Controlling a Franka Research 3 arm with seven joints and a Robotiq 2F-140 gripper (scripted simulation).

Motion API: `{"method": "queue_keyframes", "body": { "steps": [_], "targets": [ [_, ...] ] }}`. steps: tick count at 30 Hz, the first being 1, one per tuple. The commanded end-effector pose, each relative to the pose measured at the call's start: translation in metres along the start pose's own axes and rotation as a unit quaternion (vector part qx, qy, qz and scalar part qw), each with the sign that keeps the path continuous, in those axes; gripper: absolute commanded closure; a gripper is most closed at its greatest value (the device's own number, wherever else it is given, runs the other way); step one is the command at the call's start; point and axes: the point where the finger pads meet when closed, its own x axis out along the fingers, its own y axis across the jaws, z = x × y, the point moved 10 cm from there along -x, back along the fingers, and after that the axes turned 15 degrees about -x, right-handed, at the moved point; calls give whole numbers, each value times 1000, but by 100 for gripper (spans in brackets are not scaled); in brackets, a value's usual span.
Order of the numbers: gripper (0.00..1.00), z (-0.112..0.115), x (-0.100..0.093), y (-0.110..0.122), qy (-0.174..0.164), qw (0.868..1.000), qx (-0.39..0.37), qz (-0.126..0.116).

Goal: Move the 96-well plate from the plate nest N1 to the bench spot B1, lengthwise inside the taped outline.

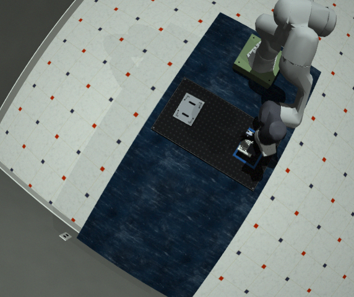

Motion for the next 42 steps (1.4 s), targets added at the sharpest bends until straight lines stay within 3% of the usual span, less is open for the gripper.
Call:
{"method": "queue_keyframes", "body": {
  "steps": [1, 11, 42],
  "targets": [
    [40, -2, 2, -10, -4, 1000, 22, 3],
    [40, -11, 3, -43, -4, 1000, 22, 3],
    [40, -9, 3, -42, -4, 1000, 22, 3]
  ]
}}
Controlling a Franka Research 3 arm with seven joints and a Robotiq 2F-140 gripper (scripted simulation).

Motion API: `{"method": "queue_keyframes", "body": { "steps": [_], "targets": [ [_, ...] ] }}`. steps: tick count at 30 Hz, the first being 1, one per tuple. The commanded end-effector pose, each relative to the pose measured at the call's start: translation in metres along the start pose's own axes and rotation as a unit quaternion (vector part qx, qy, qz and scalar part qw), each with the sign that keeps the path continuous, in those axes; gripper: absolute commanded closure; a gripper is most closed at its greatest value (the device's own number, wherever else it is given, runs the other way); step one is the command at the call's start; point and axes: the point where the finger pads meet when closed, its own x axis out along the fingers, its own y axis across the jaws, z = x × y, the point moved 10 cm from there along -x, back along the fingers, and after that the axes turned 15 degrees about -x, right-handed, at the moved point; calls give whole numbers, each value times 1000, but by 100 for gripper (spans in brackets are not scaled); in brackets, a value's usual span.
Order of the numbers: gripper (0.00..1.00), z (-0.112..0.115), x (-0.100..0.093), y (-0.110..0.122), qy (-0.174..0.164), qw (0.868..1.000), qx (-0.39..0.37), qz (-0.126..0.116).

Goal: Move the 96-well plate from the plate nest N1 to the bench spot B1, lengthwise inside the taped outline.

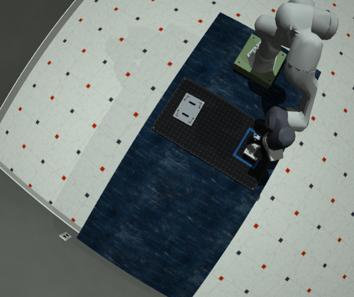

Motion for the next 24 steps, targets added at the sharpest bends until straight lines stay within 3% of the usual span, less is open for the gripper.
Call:
{"method": "queue_keyframes", "body": {
  "steps": [1, 15, 24],
  "targets": [
    [40, 1, 0, 0, -2, 1000, 5, 1],
    [40, 1, 0, 0, -2, 1000, 5, 1],
    [40, 1, 12, 0, -2, 1000, 5, 1]
  ]
}}
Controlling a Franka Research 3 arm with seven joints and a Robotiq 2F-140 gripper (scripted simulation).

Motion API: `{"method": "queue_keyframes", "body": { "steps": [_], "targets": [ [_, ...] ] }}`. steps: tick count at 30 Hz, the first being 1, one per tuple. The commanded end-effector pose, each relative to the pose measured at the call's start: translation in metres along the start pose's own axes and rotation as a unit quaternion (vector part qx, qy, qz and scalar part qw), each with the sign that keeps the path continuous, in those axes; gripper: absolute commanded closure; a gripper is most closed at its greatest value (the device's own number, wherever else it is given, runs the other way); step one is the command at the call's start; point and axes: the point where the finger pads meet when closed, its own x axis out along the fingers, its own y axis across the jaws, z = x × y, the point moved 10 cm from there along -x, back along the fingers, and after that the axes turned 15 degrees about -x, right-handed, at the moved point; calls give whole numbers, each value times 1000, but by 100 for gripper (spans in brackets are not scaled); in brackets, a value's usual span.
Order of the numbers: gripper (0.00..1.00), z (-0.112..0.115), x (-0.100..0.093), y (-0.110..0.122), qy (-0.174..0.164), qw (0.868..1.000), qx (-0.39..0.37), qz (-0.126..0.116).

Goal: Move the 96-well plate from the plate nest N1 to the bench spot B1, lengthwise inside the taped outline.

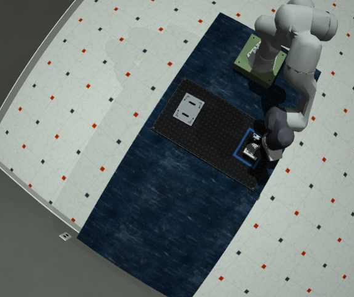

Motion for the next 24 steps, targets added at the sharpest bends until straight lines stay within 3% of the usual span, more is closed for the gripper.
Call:
{"method": "queue_keyframes", "body": {
  "steps": [1, 24],
  "targets": [
    [40, -1, 5, 0, 2, 1000, 4, 0],
    [40, -4, 40, -1, 2, 1000, 4, 0]
  ]
}}
